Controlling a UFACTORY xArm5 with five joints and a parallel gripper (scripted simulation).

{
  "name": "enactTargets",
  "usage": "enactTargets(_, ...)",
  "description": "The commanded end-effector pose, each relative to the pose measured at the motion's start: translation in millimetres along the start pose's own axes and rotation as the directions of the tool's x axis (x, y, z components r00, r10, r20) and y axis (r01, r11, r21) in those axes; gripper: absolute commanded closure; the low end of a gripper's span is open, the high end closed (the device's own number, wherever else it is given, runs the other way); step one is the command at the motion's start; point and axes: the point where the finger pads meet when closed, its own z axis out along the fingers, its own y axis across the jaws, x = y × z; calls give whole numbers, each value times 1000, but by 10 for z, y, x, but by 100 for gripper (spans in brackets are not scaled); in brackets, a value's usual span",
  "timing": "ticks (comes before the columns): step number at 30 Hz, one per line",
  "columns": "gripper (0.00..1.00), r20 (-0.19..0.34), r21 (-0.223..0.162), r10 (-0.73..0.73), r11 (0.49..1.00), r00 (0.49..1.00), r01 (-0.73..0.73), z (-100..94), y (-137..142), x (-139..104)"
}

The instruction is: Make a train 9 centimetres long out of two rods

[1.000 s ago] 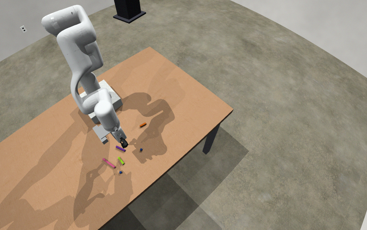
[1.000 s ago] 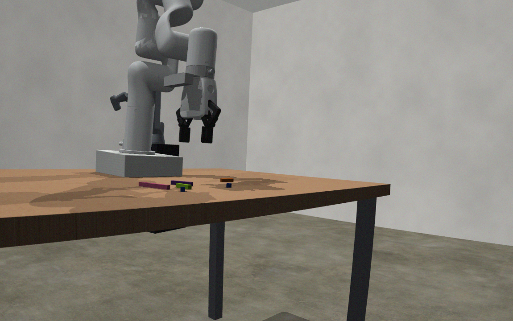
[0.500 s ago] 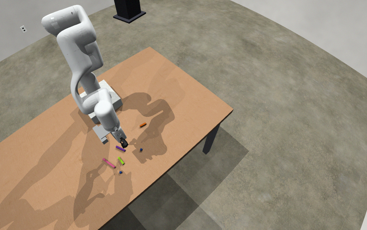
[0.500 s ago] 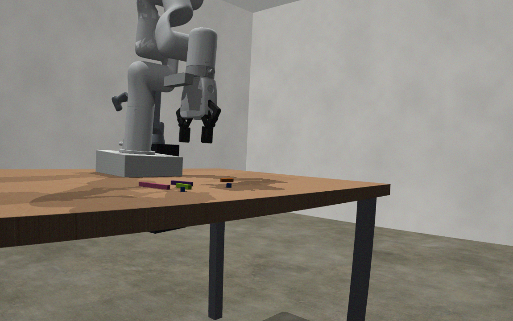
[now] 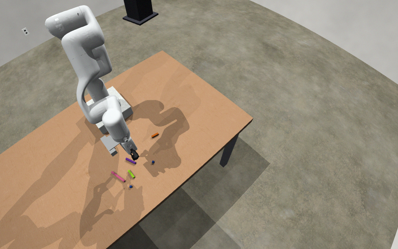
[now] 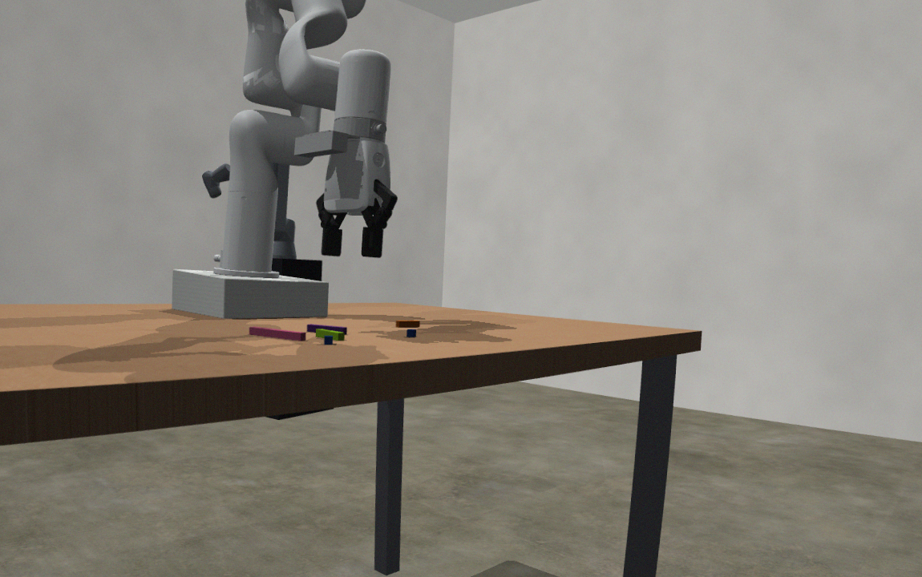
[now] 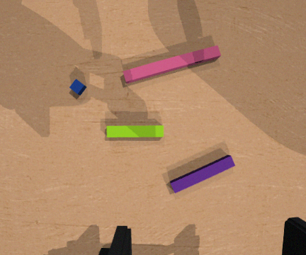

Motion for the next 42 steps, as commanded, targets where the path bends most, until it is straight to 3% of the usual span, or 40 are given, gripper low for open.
enactTargets(1,0,0,3,0,1000,1000,0,-11,-13,2)
enactTargets(35,0,0,3,-1,1000,1000,1,-11,-13,2)
enactTargets(42,0,-1,3,-59,998,998,59,-18,-21,-5)
